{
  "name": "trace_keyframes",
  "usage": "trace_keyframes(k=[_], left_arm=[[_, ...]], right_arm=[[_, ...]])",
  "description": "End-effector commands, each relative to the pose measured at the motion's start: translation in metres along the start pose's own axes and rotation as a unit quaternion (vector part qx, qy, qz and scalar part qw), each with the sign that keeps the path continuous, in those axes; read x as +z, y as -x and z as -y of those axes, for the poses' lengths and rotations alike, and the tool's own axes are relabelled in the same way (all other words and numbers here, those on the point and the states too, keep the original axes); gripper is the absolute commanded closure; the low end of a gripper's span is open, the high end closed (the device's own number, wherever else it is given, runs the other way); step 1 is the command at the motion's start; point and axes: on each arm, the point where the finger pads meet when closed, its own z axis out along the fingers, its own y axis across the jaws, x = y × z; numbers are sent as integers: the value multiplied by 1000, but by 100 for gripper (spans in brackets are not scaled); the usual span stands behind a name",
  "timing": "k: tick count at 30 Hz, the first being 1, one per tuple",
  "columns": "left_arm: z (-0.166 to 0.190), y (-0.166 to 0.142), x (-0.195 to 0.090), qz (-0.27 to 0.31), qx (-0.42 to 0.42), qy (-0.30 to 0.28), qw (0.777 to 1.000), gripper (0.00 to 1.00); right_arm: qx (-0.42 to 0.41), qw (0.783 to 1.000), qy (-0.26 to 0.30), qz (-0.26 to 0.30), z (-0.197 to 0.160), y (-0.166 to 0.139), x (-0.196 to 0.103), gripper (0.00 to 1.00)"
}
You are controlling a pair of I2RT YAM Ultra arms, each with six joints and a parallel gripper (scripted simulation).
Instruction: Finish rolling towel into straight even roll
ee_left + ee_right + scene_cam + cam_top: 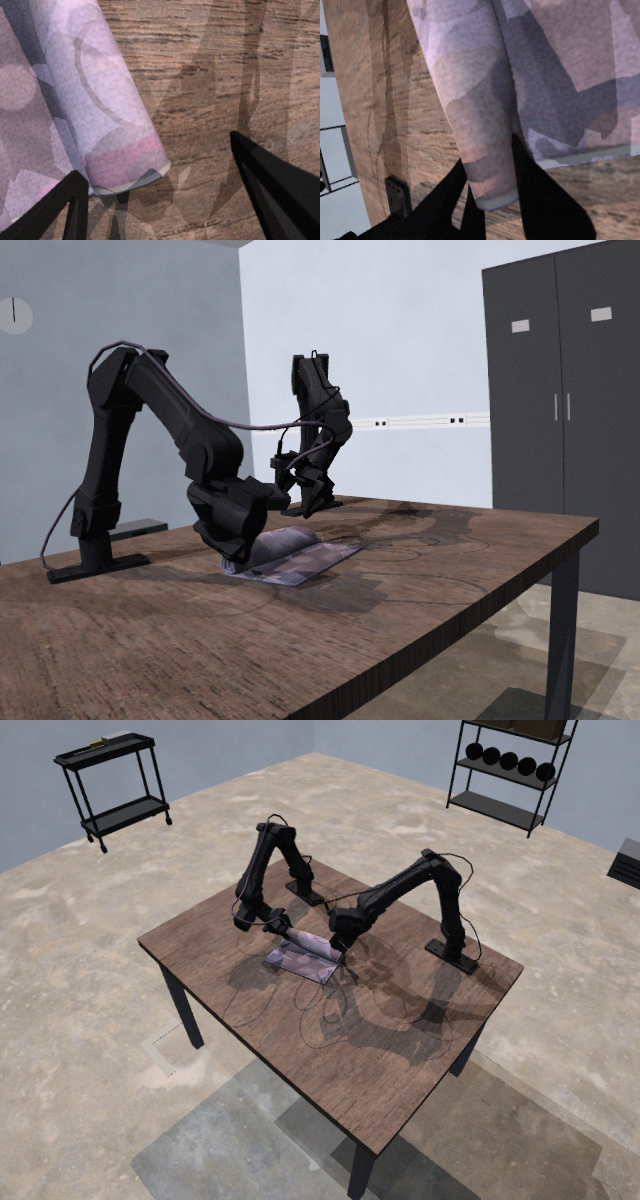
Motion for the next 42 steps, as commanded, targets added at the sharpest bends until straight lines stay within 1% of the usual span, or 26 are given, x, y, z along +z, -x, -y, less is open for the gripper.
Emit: trace_keyframes(k=[1,7,9,10,13,23,28,32,39,42], left_arm=[[-11,20,3,35,60,127,990,7],[-3,26,10,33,125,219,967,4],[-3,26,10,33,125,219,967,4],[-2,27,11,39,140,251,957,4],[0,28,12,39,155,275,948,3],[-12,31,5,39,169,272,947,2],[-13,30,7,39,169,272,947,2],[-16,22,18,39,169,272,947,2],[-23,2,47,39,168,273,947,2],[-25,-2,53,39,167,273,947,2]], right_arm=[[41,997,68,5,-14,8,-4,69],[81,990,118,2,-15,8,-5,69],[81,990,118,2,-15,8,-5,69],[86,988,125,2,-15,8,-6,69],[91,987,130,1,-15,9,-6,69],[91,987,130,1,-10,2,2,69],[91,987,130,1,-10,2,3,69],[91,987,130,1,-10,2,3,69],[91,987,130,1,-10,2,3,69],[91,987,130,1,-10,2,3,69]])
